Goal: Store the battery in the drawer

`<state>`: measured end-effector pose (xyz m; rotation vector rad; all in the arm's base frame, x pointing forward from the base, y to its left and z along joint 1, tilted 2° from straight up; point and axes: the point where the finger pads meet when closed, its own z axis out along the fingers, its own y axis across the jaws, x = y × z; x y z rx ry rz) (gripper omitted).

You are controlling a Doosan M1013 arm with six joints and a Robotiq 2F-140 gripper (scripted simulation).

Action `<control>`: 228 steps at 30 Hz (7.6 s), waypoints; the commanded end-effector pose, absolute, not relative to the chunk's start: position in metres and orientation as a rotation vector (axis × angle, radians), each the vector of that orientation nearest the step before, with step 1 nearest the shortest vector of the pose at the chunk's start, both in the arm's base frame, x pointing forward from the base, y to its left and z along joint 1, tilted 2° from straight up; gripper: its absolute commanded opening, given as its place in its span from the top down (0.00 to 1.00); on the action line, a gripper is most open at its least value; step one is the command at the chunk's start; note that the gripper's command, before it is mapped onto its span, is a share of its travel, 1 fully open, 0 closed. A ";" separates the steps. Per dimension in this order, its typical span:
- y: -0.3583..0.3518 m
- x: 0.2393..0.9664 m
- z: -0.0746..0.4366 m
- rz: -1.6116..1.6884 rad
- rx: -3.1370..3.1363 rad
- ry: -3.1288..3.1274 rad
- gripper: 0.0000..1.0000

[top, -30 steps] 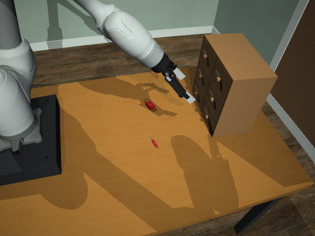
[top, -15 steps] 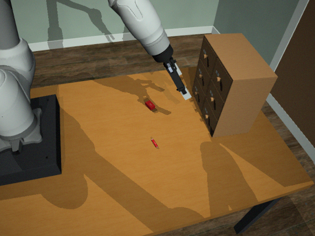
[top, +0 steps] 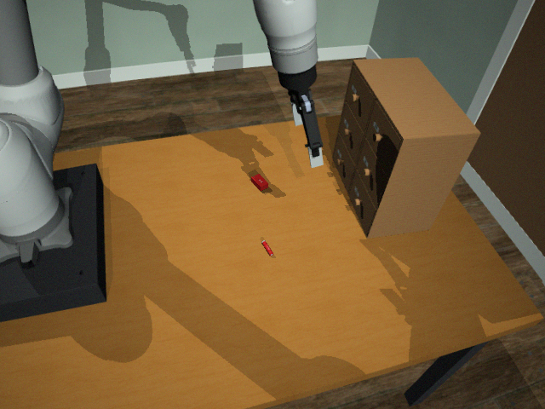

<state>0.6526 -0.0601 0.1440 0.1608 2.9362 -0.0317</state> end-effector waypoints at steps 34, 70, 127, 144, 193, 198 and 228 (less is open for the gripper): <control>-0.058 0.634 0.164 -0.013 0.176 3.177 0.00; -0.057 0.634 0.164 -0.013 0.156 3.178 0.00; 0.083 0.615 0.164 0.058 -3.147 0.216 0.00; 0.082 0.621 0.158 -0.047 -3.149 0.174 0.00; 0.075 0.674 0.101 -1.092 -2.995 0.161 0.00; 0.074 0.677 0.099 -1.134 -2.982 0.161 0.00; 0.073 0.698 0.076 -1.513 -2.819 0.148 0.00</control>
